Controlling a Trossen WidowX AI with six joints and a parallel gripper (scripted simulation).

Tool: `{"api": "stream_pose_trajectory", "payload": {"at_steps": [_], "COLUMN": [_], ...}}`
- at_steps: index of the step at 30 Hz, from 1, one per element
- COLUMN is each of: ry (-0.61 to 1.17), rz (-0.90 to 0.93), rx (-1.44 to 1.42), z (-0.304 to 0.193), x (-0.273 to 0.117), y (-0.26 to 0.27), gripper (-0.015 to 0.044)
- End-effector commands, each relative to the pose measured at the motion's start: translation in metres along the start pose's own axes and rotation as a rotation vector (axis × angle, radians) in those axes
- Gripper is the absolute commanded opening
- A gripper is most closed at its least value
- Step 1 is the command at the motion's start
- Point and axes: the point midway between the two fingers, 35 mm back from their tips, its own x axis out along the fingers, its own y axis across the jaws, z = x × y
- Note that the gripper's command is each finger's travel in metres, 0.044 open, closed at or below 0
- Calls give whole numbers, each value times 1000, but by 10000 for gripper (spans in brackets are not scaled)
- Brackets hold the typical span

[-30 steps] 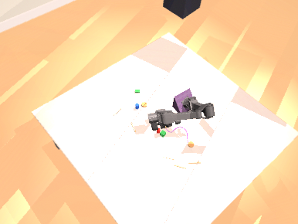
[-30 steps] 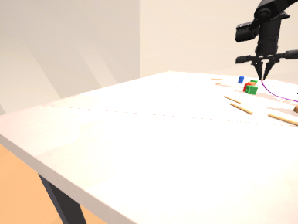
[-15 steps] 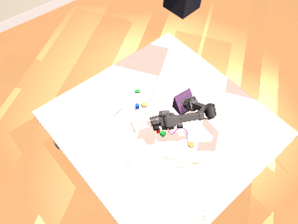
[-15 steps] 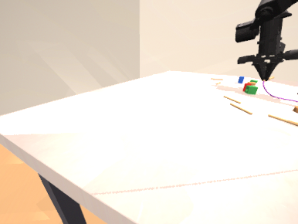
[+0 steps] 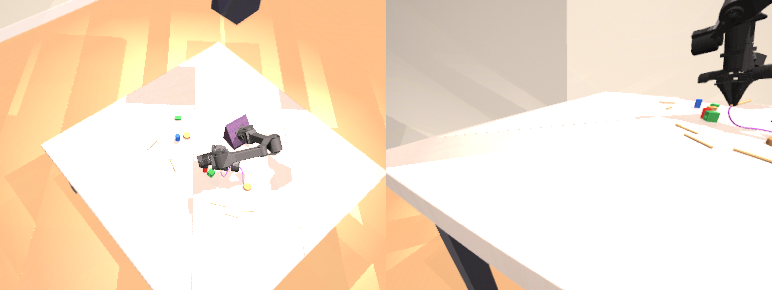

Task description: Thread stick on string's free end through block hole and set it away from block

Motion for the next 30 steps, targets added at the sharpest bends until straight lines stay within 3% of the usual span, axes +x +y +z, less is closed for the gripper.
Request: {"api": "stream_pose_trajectory", "payload": {"at_steps": [1,30], "ry": [-7,-62], "rz": [-1,-10], "rx": [68,471], "z": [-4,-18], "x": [-1,-1], "y": [-7,-42], "gripper": [0,0]}}
